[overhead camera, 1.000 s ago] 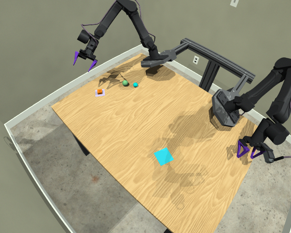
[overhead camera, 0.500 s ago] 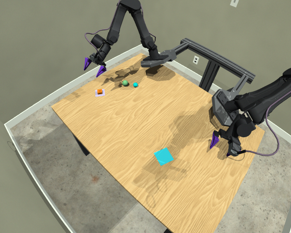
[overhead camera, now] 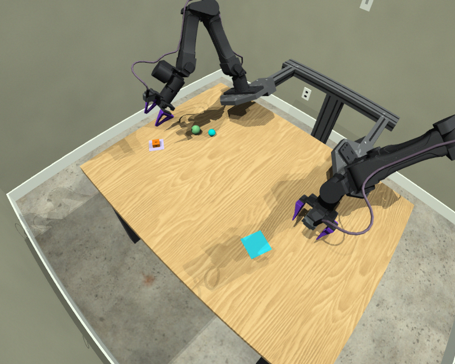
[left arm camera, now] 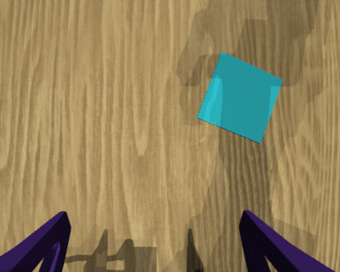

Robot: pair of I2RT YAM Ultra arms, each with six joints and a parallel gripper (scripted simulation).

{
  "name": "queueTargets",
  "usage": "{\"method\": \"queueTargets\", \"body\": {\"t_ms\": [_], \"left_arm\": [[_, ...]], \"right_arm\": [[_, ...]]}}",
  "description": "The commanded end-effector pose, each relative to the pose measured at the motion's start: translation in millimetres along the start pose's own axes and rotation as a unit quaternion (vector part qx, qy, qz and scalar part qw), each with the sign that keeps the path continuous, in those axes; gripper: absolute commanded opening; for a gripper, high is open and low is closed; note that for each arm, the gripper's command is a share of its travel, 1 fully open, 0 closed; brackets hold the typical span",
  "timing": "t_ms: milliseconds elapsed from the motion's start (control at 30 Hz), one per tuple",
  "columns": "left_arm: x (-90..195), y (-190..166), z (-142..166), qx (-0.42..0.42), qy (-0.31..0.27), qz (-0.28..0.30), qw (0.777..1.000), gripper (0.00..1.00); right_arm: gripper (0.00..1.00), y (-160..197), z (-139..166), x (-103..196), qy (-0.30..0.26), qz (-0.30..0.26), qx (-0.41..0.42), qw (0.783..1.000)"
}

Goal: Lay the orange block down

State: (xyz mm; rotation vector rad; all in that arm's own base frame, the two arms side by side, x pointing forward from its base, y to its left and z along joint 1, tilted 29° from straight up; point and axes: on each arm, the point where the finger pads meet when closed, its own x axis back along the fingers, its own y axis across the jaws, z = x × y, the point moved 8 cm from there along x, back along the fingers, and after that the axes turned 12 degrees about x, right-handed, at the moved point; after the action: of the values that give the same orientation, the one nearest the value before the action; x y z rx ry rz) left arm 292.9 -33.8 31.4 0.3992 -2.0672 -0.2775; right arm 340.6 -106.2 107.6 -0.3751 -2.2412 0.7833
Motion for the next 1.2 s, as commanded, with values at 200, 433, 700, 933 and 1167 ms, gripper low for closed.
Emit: {"method": "queueTargets", "body": {"t_ms": [200,433,700,933,1167], "left_arm": [[-26,-57,-17,-0.098,-0.019,0.023,0.995,1.0],[-40,-85,-16,-0.144,-0.009,0.034,0.989,1.0],[-41,-87,-16,-0.141,-0.01,0.031,0.989,1.0],[-41,-91,-20,-0.14,-0.02,0.042,0.989,1.0],[-32,-176,-17,-0.181,-0.095,0.148,0.968,1.0]], "right_arm": [[1.0,14,8,-6,0.07,0.05,-0.124,0.989],[1.0,20,7,-8,0.07,0.047,-0.129,0.988],[1.0,20,7,-8,0.07,0.046,-0.128,0.988],[0.77,22,11,-8,0.085,0.044,-0.128,0.987],[0.55,25,21,-29,0.18,0.007,-0.147,0.973]]}}
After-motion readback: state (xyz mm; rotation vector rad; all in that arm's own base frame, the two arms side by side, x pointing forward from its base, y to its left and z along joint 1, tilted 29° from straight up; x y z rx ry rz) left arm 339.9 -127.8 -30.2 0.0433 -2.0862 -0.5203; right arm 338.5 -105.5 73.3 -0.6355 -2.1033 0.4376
